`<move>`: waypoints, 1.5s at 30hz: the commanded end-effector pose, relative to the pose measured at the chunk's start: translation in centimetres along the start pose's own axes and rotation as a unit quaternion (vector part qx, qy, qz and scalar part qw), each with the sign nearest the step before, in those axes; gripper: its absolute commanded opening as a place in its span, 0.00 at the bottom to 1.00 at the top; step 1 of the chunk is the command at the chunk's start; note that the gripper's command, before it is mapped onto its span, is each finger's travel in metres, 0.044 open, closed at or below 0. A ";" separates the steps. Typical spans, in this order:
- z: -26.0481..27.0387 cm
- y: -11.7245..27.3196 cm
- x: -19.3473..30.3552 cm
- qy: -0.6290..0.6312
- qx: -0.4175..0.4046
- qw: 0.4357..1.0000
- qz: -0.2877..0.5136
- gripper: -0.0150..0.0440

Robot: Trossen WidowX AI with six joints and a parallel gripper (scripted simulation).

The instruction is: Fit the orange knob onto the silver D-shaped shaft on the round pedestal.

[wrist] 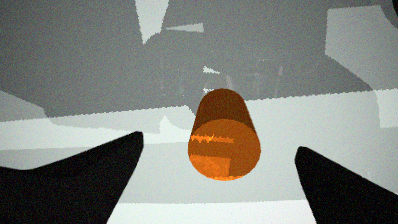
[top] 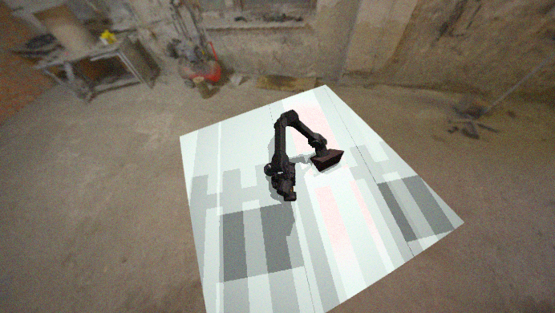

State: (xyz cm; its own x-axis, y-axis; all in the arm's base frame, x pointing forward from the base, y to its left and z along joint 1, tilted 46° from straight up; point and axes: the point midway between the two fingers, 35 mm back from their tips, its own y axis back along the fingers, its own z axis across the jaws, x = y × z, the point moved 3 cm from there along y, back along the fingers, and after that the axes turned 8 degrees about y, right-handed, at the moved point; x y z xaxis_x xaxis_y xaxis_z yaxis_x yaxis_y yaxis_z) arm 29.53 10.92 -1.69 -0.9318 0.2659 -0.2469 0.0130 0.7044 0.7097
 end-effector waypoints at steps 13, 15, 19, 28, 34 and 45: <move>-0.1 -2.8 0.0 0.002 0.003 1.000 -0.001 1.00; -0.1 -3.1 0.0 0.002 0.003 1.000 -0.001 1.00; -0.2 -3.7 0.1 0.002 0.003 1.000 -0.001 1.00; -0.3 -4.8 0.1 0.002 0.004 1.000 -0.001 0.96; -0.3 -4.8 0.1 0.002 0.004 1.000 -0.001 0.69; -0.2 -4.6 0.1 0.002 0.004 1.000 -0.001 0.33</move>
State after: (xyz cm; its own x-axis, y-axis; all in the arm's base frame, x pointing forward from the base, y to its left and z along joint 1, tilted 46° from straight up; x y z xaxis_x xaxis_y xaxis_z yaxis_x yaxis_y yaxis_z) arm 29.24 7.46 -4.88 -0.9320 0.2661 -0.2462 0.0160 0.7086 0.7054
